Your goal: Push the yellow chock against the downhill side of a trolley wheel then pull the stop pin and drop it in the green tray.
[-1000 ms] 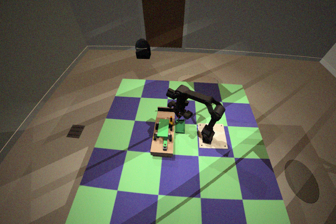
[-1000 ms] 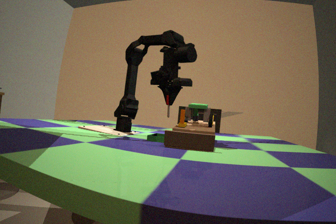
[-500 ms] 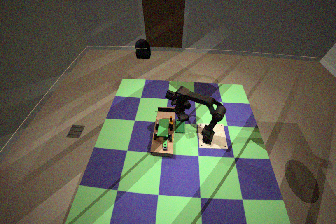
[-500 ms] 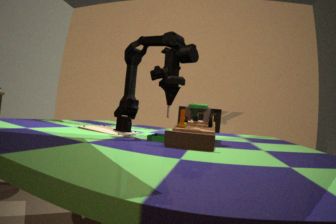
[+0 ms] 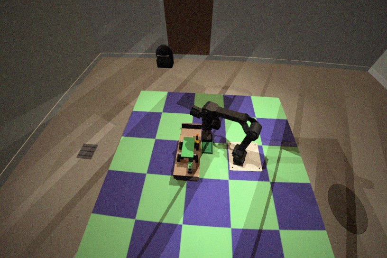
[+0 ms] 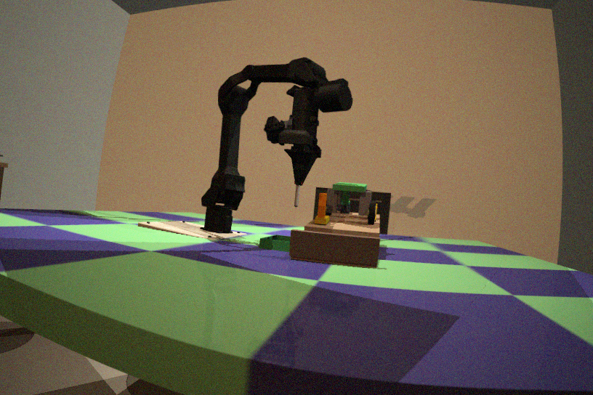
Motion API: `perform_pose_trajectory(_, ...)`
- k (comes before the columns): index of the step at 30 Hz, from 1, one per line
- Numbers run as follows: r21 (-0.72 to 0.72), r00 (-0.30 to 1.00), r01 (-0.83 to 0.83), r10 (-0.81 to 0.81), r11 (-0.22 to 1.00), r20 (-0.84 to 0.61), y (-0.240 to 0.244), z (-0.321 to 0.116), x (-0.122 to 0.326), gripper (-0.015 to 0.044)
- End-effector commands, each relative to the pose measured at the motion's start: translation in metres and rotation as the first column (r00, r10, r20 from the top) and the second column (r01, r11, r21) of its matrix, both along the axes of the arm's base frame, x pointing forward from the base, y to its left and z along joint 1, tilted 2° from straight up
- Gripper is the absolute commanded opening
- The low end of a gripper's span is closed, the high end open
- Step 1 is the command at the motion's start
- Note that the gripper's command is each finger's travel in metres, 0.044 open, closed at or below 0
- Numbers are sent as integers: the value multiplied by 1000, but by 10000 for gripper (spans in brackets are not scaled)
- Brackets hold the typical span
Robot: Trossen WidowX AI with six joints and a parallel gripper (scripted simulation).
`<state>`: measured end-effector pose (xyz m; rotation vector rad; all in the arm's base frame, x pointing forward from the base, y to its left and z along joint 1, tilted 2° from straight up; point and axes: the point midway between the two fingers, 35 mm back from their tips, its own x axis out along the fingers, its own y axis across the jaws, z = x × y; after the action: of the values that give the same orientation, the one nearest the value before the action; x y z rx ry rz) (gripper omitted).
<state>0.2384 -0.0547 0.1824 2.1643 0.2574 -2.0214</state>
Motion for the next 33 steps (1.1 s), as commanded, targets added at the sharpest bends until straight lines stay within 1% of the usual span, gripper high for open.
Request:
perform_pose_trajectory(1, -6, 1000, 30, -30, 1000, -1, 0, -1, -1, 0)
perform_pose_trajectory(6, -6, 1000, 30, -30, 1000, -1, -1, -4, -3, 0)
perform_pose_trajectory(13, -6, 1000, 30, -30, 1000, -4, -4, -21, -16, 0)
perform_pose_trajectory(18, -9, 1000, 30, -30, 1000, -3, -4, -23, -18, 0)
perform_pose_trajectory(27, -145, 999, 40, -35, 989, 32, -10, -42, -13, 0)
perform_pose_trajectory(33, -171, 998, 43, -37, 984, 42, -19, -60, -9, 0)
